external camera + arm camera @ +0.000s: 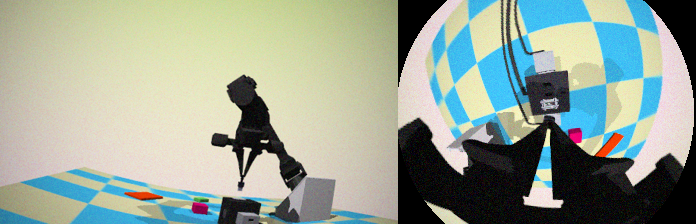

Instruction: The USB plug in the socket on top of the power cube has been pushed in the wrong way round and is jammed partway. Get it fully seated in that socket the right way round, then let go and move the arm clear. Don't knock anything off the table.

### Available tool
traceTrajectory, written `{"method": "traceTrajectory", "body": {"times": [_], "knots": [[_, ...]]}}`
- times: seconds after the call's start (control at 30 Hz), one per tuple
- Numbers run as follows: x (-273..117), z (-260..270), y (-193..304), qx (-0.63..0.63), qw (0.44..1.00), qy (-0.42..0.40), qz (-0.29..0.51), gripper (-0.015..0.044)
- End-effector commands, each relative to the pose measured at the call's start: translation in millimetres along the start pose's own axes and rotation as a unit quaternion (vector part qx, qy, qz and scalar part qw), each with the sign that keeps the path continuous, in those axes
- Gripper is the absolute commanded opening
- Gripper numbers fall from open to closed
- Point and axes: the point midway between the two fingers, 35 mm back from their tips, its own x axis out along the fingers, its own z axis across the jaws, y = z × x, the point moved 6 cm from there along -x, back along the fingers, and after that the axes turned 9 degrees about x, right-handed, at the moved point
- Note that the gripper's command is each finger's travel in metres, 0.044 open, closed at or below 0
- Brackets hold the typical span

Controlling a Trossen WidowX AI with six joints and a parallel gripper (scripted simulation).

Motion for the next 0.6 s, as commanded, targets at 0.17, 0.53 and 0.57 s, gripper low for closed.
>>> {"method": "traceTrajectory", "body": {"times": [0.17,0.53,0.57], "knots": [[0.0,0.1,-0.2,-0.12,0.993,0.0,-0.001,0.0],[0.0,0.1,-0.2,-0.139,0.99,0.0,-0.001,0.0],[0.0,0.1,-0.2,-0.139,0.99,0.0,-0.001,0.0]]}}
